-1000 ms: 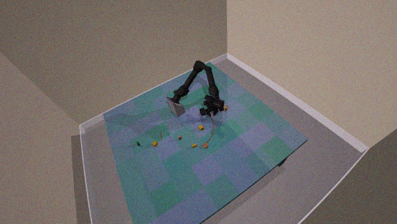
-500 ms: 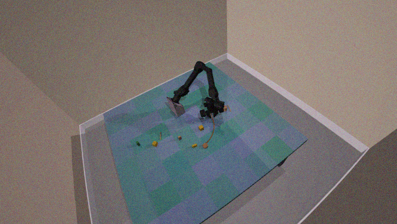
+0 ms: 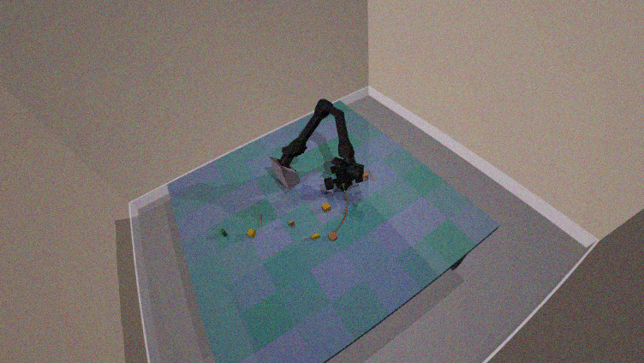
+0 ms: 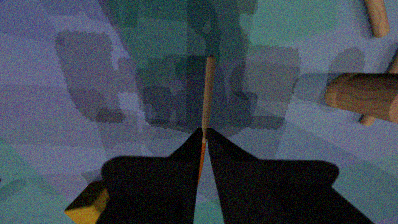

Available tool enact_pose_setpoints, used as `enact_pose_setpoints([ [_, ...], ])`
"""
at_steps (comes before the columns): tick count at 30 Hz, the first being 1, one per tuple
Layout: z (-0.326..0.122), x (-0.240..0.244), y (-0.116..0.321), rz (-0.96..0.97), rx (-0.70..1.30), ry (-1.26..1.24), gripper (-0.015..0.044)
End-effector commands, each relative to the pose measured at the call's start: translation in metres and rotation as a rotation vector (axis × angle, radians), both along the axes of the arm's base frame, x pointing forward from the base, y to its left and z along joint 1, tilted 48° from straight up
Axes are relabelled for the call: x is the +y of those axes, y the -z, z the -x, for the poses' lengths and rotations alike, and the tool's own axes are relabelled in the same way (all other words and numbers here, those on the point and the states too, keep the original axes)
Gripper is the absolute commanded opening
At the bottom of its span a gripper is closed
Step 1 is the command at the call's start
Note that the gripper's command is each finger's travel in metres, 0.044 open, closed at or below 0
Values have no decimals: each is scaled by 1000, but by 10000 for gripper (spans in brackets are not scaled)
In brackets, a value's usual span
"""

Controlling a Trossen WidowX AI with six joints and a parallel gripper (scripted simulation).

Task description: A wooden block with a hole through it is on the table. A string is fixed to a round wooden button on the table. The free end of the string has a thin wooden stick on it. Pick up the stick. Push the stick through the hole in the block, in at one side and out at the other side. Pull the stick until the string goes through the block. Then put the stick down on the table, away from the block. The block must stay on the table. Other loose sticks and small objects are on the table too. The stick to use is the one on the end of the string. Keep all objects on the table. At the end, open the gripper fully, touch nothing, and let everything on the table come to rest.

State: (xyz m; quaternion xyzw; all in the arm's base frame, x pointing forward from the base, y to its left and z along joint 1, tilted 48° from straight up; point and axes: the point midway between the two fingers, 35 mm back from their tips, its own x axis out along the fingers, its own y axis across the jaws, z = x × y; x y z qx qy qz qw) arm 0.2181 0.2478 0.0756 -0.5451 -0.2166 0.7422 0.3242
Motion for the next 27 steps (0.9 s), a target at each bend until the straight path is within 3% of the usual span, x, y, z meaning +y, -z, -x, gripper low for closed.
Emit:
enact_pose_setpoints([
  [1, -1, -2, -2, 0, -2, -1, 0],
  [27, -9, -26, -24, 3, -3, -1, 0],
])
